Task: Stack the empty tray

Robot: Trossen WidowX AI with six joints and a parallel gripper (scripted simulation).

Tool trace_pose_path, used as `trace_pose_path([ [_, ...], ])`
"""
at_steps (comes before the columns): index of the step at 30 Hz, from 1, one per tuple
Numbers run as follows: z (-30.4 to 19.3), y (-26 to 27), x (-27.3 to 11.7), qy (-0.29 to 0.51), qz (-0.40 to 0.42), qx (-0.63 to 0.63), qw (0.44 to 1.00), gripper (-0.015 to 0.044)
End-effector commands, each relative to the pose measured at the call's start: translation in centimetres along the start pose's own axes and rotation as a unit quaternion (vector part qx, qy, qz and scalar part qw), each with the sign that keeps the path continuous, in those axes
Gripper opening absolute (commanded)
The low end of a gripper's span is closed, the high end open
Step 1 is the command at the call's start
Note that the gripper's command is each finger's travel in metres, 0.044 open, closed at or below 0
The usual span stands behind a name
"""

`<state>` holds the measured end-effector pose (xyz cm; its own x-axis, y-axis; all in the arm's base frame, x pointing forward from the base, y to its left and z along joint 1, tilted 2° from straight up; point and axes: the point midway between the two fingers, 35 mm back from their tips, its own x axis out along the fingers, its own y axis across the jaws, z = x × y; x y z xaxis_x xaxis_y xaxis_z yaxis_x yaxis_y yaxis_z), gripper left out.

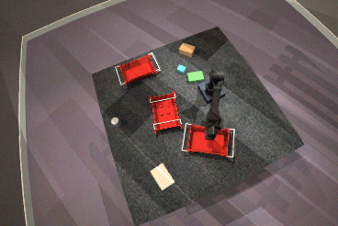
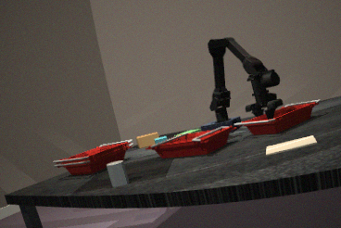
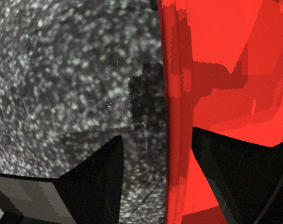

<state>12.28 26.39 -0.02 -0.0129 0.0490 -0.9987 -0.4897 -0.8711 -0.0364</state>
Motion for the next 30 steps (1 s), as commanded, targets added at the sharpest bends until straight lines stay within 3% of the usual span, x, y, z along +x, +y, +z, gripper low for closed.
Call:
trace_pose_path([
  [1, 0.0, 0.0, 0.1, 0.001, 0.001, 0.001, 1.000, 0.0195],
  [30, 0.0, -0.1, -0.9, 0.001, 0.000, 0.001, 1.000, 0.0001],
])
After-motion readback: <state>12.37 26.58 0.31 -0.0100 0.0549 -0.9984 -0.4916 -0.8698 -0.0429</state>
